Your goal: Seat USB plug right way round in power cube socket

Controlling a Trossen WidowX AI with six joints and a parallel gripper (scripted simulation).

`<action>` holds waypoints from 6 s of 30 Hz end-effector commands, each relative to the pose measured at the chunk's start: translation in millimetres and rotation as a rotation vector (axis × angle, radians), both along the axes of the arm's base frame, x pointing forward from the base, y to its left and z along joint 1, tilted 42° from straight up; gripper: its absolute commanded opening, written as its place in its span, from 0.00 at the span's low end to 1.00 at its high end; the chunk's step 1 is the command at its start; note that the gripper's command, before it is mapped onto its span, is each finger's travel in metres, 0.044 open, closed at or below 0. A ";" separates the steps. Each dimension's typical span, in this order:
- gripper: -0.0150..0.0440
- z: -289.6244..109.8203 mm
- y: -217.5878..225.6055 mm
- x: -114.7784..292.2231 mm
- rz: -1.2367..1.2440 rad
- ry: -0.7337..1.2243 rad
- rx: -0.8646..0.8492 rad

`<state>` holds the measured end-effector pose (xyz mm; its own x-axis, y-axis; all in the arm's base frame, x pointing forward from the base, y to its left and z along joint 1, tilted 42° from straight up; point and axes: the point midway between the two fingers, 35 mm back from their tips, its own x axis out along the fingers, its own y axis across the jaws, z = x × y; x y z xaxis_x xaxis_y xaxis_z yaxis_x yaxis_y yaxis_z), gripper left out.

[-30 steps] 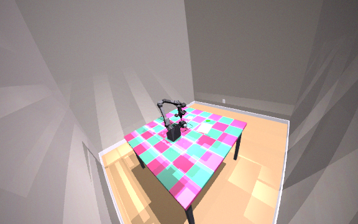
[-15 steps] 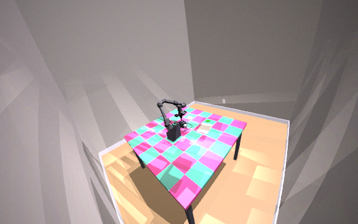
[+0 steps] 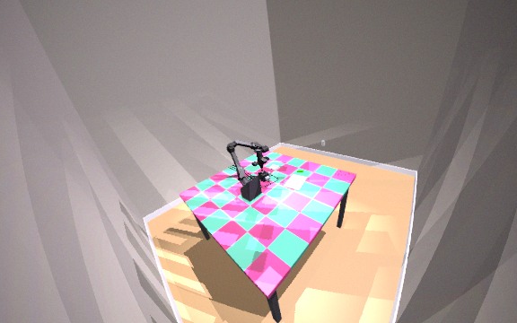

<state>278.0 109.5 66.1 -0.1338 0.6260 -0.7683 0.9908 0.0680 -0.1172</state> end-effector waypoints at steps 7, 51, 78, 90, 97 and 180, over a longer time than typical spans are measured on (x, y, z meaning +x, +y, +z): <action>0.25 -2.2 -0.1 0.2 -0.008 0.005 -0.011; 0.25 -6.2 3.3 -0.5 -0.009 0.006 -0.012; 0.25 -8.6 5.4 -1.0 -0.009 0.006 -0.011; 0.25 -9.7 6.3 -1.2 -0.009 0.006 -0.011; 0.25 -10.3 6.9 -1.3 -0.009 0.006 -0.011; 0.25 -17.7 13.5 -2.6 -0.009 0.006 -0.011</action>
